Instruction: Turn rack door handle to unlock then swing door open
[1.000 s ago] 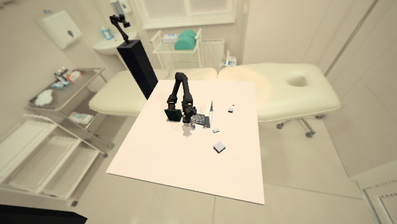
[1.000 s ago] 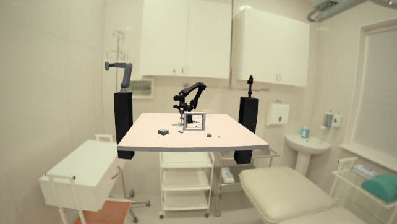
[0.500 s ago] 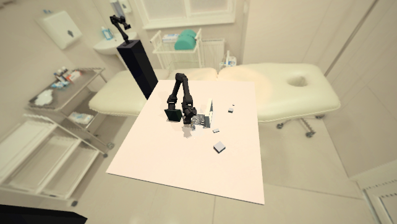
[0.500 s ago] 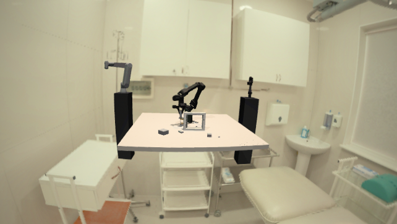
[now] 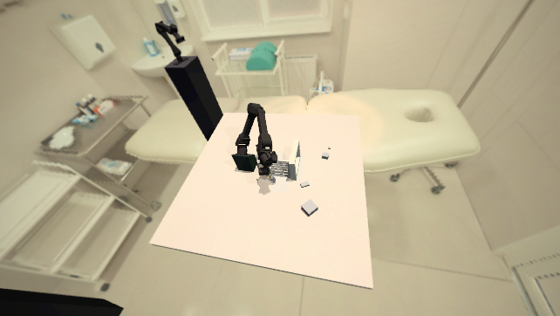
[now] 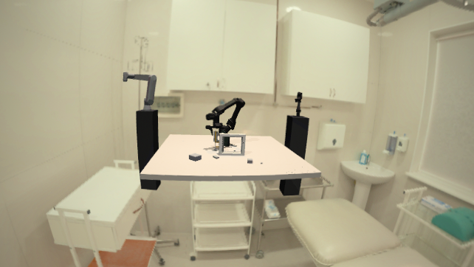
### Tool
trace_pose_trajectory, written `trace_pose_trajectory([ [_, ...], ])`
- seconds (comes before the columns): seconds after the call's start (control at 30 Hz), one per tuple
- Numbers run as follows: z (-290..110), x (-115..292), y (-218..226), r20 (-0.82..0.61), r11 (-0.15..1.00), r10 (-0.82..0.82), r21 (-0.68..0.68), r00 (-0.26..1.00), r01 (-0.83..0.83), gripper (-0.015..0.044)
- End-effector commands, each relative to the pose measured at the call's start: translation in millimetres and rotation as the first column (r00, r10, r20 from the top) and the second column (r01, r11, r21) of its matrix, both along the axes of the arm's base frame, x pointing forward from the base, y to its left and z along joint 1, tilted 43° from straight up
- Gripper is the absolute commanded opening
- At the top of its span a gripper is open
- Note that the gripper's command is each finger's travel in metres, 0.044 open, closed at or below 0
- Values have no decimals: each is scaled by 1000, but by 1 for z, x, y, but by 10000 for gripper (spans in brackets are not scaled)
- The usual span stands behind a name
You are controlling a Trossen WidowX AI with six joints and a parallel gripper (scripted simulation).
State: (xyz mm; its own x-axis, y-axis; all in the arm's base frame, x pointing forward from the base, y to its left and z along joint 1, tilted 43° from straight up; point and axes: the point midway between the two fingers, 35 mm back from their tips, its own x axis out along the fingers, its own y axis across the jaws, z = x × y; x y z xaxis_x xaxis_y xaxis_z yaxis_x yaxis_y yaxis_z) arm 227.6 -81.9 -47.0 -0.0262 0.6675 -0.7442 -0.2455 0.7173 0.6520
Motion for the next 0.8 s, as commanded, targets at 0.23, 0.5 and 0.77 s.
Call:
trace_pose_trajectory([
  [0.23, 11, 2, -12, 5, 1000, 1, 0, 1000, -1, 295],
  [0.5, 21, 3, -21, 4, 1000, 0, -1, 1000, 0, 295],
  [0.77, 31, 3, -30, 4, 1000, 0, -1, 1000, 0, 295],
])
